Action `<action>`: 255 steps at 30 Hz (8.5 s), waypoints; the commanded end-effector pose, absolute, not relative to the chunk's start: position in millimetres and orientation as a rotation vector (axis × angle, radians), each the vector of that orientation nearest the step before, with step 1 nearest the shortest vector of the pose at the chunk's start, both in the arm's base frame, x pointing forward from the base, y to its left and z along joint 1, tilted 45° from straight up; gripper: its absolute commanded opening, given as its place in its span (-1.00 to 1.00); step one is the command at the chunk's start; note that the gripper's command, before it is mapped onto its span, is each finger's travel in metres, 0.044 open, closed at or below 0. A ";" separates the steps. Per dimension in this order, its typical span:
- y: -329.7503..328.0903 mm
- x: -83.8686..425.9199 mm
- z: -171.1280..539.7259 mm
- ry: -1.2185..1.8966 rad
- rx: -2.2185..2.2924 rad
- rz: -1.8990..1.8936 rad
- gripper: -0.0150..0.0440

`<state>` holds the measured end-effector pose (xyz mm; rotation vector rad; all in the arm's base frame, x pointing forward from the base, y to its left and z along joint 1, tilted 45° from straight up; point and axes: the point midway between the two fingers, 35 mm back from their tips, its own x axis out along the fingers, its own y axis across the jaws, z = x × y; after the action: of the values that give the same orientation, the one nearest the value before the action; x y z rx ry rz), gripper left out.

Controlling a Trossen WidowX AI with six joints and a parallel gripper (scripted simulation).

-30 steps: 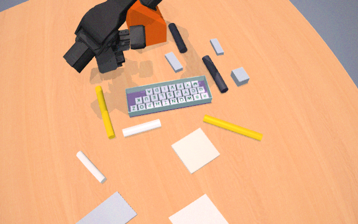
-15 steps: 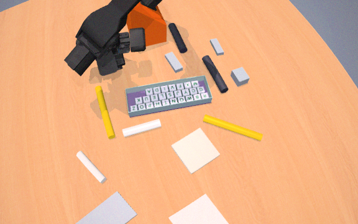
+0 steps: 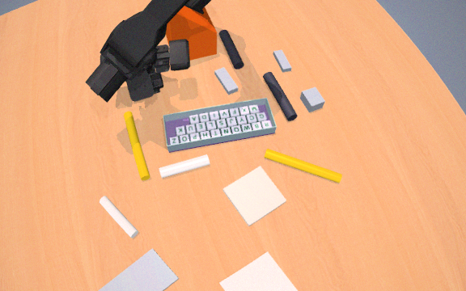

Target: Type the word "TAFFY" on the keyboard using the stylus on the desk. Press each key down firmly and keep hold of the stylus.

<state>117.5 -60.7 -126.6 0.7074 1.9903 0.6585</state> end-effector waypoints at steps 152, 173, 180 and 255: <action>-172.7 99.5 -232.8 1.995 0.701 0.643 0.02; -191.7 52.7 -205.8 1.202 0.846 0.279 0.02; -190.8 44.1 -199.6 1.042 0.812 0.167 0.02; -162.3 46.4 -230.5 1.042 0.812 0.167 0.02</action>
<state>46.0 -165.3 -228.8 0.8113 1.0447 0.1618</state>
